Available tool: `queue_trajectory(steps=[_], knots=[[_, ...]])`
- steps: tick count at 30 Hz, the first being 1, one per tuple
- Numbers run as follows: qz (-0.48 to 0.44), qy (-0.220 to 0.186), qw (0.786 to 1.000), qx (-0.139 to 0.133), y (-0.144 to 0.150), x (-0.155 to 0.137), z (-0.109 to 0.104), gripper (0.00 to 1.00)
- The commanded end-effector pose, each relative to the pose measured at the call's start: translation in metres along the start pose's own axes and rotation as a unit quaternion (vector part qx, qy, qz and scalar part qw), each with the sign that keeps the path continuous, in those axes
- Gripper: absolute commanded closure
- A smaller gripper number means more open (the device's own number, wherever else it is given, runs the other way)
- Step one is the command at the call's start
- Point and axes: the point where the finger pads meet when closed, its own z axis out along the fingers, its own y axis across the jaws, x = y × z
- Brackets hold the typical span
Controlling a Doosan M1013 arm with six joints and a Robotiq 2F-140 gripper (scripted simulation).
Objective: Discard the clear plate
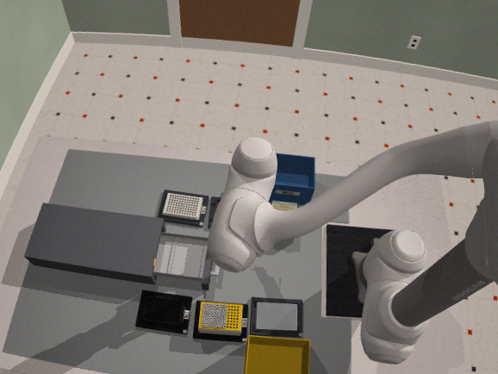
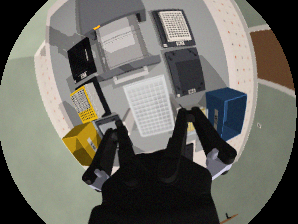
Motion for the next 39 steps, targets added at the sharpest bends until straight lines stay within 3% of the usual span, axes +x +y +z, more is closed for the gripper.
queue_trajectory(steps=[1,39], knots=[[0.000,0.000,1.000,0.000,-0.003,-0.001,0.000,0.90],[0.000,0.000,1.000,0.000,-0.089,-0.031,0.000,0.90]])
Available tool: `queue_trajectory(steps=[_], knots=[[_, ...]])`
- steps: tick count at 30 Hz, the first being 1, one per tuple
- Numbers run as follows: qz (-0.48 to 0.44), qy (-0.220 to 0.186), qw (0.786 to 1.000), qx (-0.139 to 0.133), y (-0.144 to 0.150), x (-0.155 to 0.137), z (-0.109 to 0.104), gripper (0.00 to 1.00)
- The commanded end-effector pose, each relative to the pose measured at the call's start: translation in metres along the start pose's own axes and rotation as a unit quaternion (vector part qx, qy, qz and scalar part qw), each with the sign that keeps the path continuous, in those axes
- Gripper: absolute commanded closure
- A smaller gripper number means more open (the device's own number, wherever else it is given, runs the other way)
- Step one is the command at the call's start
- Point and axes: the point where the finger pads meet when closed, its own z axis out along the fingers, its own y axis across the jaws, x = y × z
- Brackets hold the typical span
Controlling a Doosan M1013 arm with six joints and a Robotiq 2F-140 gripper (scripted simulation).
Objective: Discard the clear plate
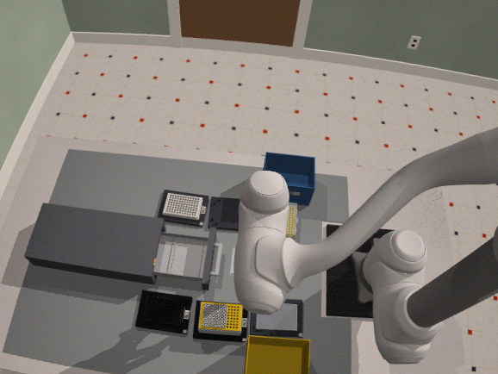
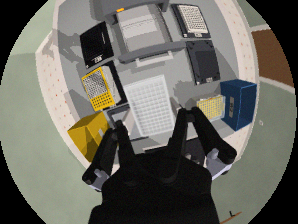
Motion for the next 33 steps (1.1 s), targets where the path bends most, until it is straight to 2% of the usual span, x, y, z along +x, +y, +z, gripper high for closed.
queue_trajectory(steps=[1,33], knots=[[0.000,0.000,1.000,0.000,-0.008,-0.003,0.000,0.90],[0.000,0.000,1.000,0.000,-0.079,-0.027,0.000,0.90]])
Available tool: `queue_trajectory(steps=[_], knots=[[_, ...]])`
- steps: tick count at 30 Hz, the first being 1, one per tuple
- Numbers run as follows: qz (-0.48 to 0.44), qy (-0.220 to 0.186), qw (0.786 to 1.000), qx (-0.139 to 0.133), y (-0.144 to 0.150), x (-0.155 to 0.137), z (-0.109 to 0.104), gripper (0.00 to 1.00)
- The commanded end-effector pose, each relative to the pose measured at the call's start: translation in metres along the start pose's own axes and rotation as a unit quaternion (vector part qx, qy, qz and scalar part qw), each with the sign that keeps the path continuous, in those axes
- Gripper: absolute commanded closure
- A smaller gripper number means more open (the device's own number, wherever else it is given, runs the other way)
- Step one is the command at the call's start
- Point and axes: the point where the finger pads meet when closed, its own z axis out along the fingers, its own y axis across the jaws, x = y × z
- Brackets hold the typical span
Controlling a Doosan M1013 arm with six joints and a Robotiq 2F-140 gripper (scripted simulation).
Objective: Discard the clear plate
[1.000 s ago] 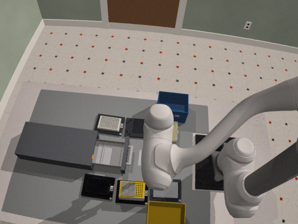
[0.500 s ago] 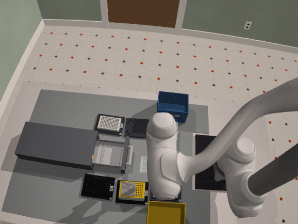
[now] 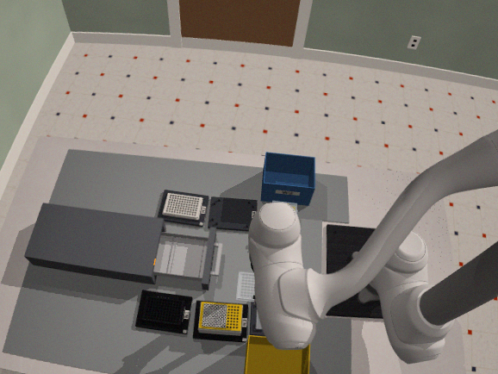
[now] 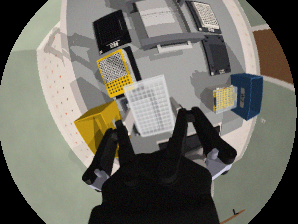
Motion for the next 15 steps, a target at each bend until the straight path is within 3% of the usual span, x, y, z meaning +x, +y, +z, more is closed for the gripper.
queue_trajectory(steps=[1,15], knots=[[0.000,0.000,1.000,0.000,-0.008,-0.003,0.000,0.90],[0.000,0.000,1.000,0.000,-0.038,-0.013,0.000,0.90]])
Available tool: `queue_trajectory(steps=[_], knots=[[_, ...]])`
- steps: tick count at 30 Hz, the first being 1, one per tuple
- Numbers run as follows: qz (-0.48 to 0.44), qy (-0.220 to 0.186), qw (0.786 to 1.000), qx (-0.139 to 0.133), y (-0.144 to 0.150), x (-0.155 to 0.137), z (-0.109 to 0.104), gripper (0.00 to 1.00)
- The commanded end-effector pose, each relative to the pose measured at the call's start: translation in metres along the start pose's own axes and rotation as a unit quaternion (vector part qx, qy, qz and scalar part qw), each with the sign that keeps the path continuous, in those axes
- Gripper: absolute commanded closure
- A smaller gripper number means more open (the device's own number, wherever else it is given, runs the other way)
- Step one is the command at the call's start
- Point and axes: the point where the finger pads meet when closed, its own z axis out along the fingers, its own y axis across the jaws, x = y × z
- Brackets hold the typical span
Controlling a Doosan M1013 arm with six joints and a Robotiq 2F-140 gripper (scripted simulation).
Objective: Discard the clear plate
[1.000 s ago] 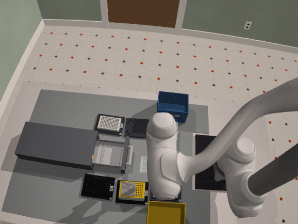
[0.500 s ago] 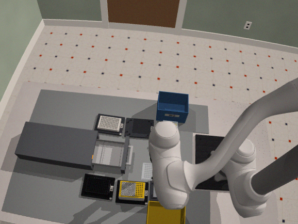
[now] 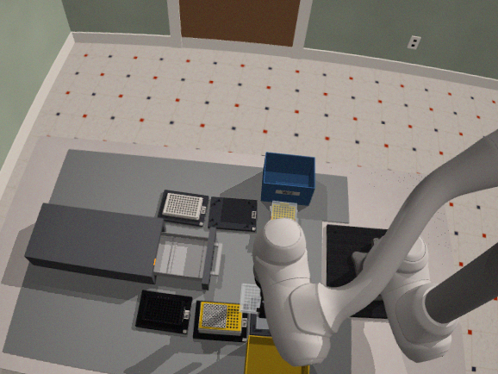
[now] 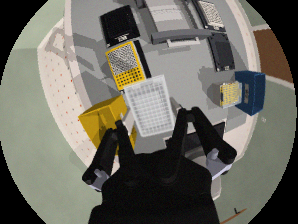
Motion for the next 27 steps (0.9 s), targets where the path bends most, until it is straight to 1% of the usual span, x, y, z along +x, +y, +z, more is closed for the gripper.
queue_trajectory(steps=[1,27], knots=[[0.000,0.000,1.000,0.000,-0.006,-0.002,0.000,0.90],[0.000,0.000,1.000,0.000,-0.066,-0.023,0.000,0.90]])
